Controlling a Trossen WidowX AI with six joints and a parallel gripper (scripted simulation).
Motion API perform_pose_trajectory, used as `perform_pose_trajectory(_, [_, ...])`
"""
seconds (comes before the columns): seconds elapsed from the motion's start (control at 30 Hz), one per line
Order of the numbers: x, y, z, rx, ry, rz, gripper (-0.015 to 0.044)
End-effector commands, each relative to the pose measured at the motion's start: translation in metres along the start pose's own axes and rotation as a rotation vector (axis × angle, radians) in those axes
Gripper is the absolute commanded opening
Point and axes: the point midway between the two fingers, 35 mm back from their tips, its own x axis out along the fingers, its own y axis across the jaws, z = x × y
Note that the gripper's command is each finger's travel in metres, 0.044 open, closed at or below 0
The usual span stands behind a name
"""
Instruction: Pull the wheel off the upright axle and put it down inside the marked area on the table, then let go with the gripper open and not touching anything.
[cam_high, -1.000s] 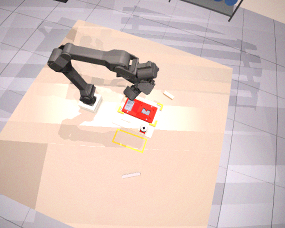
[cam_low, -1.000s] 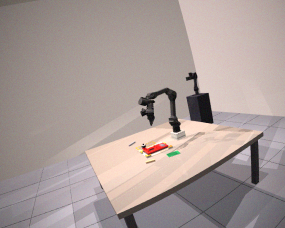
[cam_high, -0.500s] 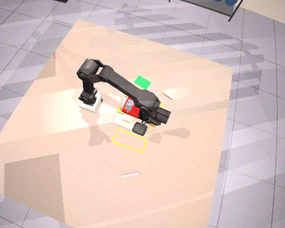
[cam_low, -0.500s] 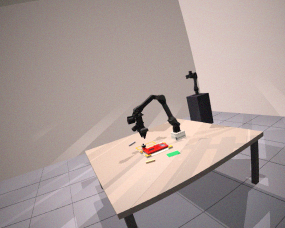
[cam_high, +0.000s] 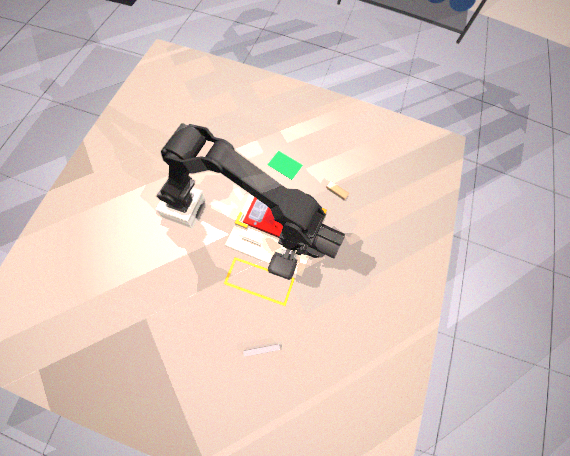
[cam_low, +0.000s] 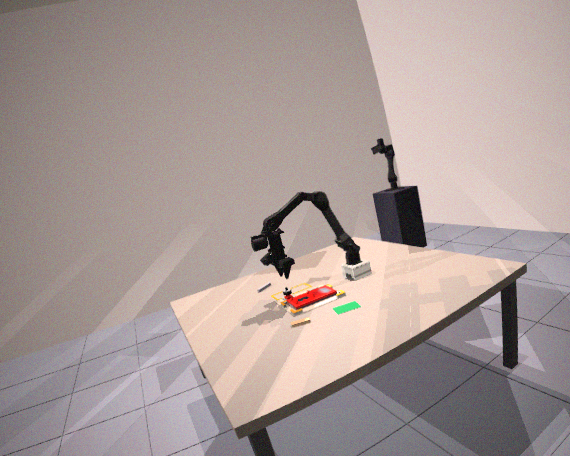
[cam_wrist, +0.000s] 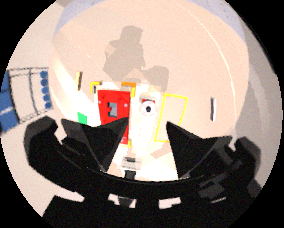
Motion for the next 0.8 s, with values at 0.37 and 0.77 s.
perform_pose_trajectory(0.37, [0.074,-0.003,0.002,-0.005,-0.003,-0.005,0.03])
perform_pose_trajectory(0.77, [0.07,-0.002,0.001,0.0,0.008,0.001,0.0175])
